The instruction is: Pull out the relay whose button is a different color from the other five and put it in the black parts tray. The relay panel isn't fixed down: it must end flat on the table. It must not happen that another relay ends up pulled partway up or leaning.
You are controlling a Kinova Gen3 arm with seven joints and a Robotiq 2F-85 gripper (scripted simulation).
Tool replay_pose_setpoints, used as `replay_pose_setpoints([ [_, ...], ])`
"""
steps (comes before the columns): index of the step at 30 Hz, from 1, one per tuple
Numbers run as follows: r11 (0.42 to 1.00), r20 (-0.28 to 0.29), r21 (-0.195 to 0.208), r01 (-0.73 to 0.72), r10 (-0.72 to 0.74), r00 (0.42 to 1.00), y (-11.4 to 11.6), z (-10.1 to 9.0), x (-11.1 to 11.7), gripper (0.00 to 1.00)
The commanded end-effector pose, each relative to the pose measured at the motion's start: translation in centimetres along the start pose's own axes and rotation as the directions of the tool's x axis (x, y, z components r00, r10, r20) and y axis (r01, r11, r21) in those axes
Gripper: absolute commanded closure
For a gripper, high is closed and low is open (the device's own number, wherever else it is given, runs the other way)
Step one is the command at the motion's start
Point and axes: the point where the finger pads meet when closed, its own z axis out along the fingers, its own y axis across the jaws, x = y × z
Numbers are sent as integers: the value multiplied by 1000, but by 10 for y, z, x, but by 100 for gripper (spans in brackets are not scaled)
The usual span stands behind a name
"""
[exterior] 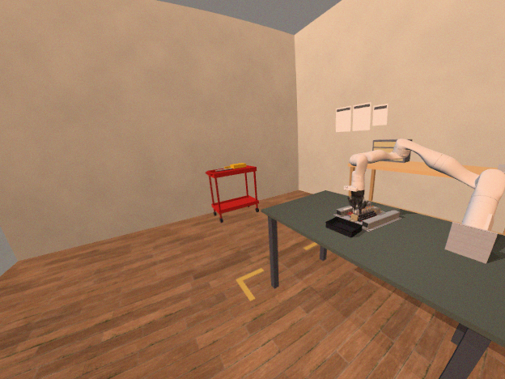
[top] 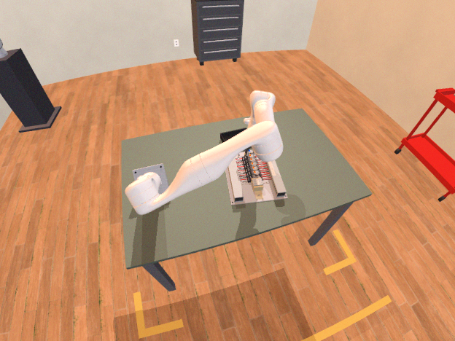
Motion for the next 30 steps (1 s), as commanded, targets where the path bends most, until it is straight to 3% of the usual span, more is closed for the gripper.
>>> replay_pose_setpoints([
  [1, 1000, -2, -9, 0, 0, 1000, 0, -1, 0, 100],
  [30, 999, -1, -51, 0, 0, 1000, -1, -2, 0, 100],
])
